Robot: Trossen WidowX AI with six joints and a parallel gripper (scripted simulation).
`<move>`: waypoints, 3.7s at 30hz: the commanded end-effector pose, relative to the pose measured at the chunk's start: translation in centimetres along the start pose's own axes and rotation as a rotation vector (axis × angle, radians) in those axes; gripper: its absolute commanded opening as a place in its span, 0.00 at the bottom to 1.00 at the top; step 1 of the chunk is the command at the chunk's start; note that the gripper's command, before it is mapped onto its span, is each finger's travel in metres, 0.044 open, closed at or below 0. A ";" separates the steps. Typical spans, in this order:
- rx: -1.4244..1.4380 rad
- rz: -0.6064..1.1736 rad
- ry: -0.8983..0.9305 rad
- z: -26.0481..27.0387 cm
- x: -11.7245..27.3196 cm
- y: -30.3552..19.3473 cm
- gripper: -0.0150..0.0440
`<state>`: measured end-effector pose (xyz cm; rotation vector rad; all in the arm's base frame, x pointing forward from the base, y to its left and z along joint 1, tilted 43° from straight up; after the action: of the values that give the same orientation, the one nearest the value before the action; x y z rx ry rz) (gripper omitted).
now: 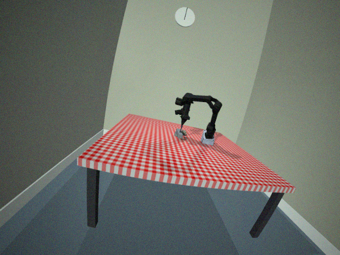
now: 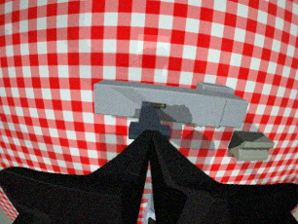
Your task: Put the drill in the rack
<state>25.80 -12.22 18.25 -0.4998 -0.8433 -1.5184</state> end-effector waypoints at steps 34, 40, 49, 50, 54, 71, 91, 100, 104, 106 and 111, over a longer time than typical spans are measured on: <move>-0.009 0.001 0.009 0.0 -1.2 -0.1 0.25; -0.009 0.000 0.009 0.0 -1.4 -0.1 0.25; -0.009 0.000 0.009 0.1 -1.6 -0.3 0.25; -0.009 0.000 0.009 0.1 -1.7 -0.3 0.25; -0.009 0.000 0.010 0.1 -1.8 -0.4 0.25; -0.009 0.000 0.010 0.1 -2.3 -0.5 0.25; -0.009 0.000 0.010 0.2 -3.1 -0.5 0.25; -0.009 0.000 0.010 0.2 -3.6 -0.6 0.25; -0.009 0.000 0.010 0.3 -3.8 -0.6 0.25; -0.009 0.000 0.009 0.2 -3.2 -0.5 0.34; -0.010 0.001 0.006 -0.2 0.9 0.1 0.57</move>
<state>25.60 -10.92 16.93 -0.5016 -0.8126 -1.5207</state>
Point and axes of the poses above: the point midway between the two fingers, 35 mm back from their tips, its own x axis back along the fingers, its own z axis across the jaws, y = z × x, the point moved 9 cm from there along x, back along the fingers, and after that the axes turned 13 degrees about x, right-handed, at the moved point
